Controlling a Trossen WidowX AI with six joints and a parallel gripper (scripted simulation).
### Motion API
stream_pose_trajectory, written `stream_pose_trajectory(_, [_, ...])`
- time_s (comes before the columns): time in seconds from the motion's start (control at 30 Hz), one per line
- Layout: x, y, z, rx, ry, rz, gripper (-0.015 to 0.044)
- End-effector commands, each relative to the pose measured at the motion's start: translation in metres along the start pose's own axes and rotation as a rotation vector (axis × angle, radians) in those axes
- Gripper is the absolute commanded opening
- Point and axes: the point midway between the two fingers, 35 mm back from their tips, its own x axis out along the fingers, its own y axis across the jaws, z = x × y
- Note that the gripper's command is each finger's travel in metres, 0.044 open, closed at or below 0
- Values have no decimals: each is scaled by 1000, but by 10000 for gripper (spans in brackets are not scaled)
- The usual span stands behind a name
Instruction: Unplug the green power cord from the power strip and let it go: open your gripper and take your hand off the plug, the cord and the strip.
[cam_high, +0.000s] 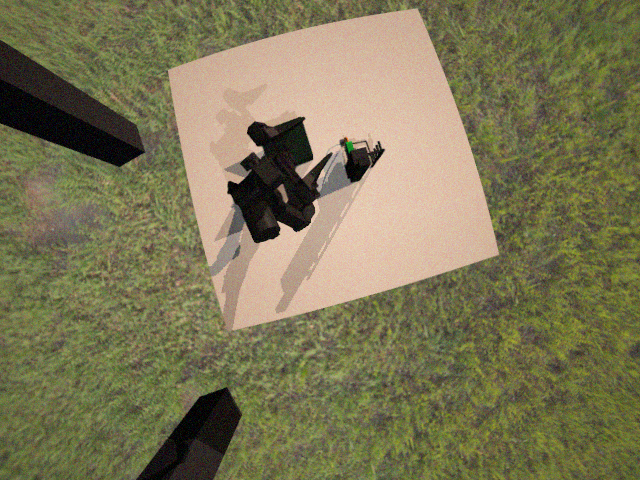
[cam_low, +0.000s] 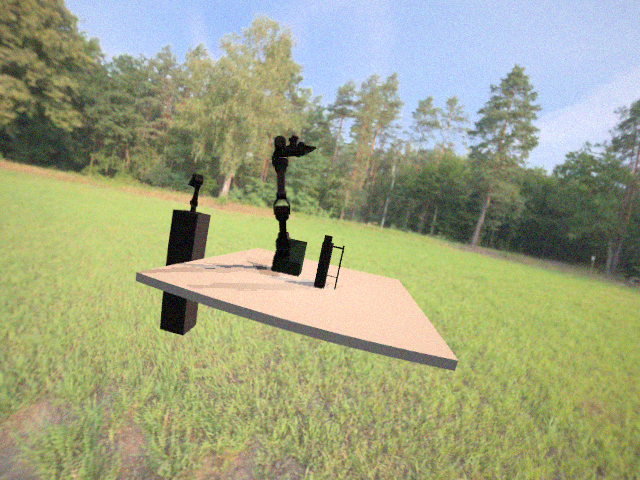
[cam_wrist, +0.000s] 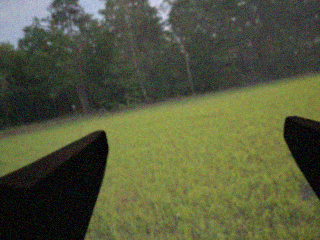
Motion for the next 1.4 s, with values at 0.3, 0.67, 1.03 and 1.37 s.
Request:
stream_pose_trajectory(0.3, [63, 46, -35, -248, 63, -46, 160])
stream_pose_trajectory(0.67, [159, 98, -150, -589, 278, 21, 160])
stream_pose_trajectory(1.03, [213, 105, -310, -886, 632, 191, 160])
stream_pose_trajectory(1.37, [202, 83, -463, -1022, 1017, 440, 160])
